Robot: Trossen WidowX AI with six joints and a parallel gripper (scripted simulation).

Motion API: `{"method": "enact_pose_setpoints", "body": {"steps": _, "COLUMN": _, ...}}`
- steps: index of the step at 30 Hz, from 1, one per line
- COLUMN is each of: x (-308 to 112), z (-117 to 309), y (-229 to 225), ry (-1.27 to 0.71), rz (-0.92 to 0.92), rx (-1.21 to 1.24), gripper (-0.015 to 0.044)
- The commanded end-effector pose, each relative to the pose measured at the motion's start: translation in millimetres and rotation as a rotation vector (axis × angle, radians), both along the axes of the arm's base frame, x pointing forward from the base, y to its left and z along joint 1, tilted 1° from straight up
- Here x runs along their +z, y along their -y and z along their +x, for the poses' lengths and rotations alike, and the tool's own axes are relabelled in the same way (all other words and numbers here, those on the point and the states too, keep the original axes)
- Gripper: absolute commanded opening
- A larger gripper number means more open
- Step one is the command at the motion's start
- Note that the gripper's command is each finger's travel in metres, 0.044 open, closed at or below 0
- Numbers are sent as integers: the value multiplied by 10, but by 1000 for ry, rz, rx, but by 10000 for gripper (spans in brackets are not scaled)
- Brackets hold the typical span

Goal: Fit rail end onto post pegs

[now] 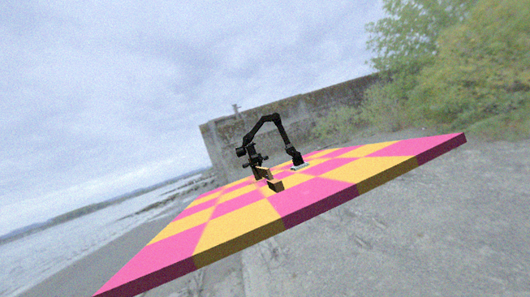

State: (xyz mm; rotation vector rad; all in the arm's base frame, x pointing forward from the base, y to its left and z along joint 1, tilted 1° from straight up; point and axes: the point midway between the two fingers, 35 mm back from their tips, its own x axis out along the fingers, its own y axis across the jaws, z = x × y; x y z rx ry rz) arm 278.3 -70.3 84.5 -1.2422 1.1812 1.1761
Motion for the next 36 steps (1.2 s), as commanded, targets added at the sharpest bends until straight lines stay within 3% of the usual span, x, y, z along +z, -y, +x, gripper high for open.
{"method": "enact_pose_setpoints", "body": {"steps": 1, "x": 3, "z": 0, "y": 19, "ry": 1, "rz": 0, "rx": 3, "gripper": 0}}
{"method": "enact_pose_setpoints", "body": {"steps": 36, "x": 24, "z": 9, "y": -19, "ry": 1, "rz": 0, "rx": 3, "gripper": 0}}
